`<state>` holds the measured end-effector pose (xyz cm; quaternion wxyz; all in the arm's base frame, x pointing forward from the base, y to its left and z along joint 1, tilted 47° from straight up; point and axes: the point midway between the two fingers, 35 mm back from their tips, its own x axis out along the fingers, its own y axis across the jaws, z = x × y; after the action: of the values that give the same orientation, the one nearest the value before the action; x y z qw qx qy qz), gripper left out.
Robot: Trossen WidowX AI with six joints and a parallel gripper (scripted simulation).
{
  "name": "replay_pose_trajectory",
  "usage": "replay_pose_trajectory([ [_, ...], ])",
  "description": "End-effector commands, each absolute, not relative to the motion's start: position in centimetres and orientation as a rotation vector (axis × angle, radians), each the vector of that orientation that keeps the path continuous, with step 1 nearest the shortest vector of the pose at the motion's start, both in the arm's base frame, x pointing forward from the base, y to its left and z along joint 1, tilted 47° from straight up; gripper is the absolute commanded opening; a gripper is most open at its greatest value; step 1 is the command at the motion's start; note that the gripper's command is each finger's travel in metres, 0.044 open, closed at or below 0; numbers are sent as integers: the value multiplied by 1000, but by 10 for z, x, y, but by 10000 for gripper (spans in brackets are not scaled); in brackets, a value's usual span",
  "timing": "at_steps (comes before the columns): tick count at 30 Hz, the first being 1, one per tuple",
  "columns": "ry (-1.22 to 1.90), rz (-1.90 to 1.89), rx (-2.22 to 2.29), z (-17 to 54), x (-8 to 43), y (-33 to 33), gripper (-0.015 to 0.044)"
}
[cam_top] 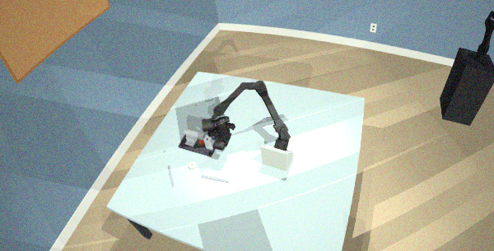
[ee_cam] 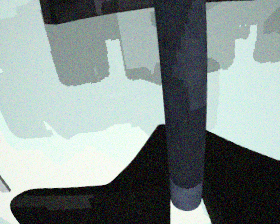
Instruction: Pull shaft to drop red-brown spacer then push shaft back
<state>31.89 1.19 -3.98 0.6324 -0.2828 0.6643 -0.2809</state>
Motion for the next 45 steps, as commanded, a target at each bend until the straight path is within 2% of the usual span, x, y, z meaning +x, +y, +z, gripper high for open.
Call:
replay_pose_trajectory([
  [1, 1515, -637, -645, -39, 323, 13, 0],
  [45, 1514, -638, -645, -40, 339, 13, 0],
])
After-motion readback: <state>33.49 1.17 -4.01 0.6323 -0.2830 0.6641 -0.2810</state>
